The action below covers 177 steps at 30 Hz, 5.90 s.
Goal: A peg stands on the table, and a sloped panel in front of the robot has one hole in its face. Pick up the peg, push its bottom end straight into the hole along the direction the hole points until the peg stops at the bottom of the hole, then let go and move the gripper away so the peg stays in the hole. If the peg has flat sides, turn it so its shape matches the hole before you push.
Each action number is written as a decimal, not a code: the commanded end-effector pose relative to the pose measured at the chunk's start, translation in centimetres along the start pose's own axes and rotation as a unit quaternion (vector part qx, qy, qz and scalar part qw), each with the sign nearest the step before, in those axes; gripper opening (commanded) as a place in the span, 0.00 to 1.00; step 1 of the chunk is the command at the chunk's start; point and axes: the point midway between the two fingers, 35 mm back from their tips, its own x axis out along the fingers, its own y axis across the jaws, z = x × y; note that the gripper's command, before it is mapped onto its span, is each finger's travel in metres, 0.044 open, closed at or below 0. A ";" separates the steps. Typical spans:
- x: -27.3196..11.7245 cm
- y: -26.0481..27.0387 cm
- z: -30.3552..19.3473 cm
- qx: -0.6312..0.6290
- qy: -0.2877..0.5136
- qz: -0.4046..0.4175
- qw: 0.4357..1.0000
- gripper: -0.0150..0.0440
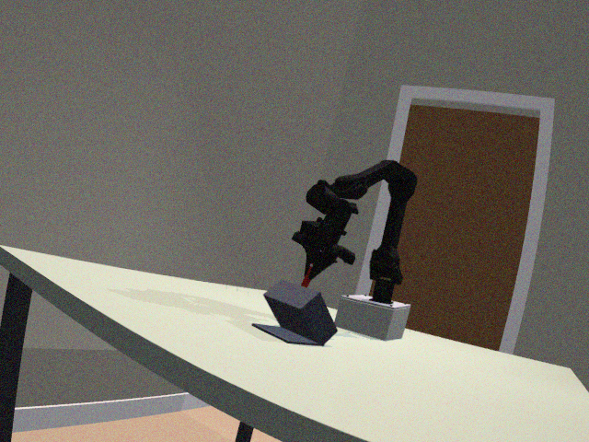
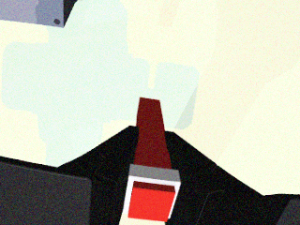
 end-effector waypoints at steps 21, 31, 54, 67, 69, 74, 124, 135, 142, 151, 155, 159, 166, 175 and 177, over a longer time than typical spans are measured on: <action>-0.5 2.5 0.3 -0.002 -0.056 -0.013 0.998 0.25; -0.8 3.5 0.5 -0.002 -0.080 -0.015 0.997 0.25; -1.7 6.0 0.5 0.001 -0.137 -0.011 0.990 0.25; -2.3 7.3 0.5 0.005 -0.169 -0.004 0.986 0.25; -2.4 7.6 0.5 0.006 -0.174 -0.003 0.985 0.25; -2.6 8.1 0.4 0.008 -0.186 0.001 0.983 0.25; -2.1 11.7 1.4 0.028 -0.263 0.038 0.964 0.25; -1.1 12.2 2.1 0.031 -0.271 0.043 0.961 0.25; -0.7 12.3 2.3 0.032 -0.275 0.045 0.960 0.25; -0.1 12.5 2.6 0.033 -0.280 0.048 0.958 0.25; 0.1 12.5 2.7 0.033 -0.280 0.048 0.958 0.25; 0.5 12.5 3.0 0.033 -0.281 0.048 0.958 0.25; 1.4 12.6 3.5 0.033 -0.281 0.048 0.958 0.25; 1.5 12.5 3.5 0.035 -0.281 0.046 0.958 0.25; 1.5 12.5 3.5 0.035 -0.281 0.046 0.958 0.25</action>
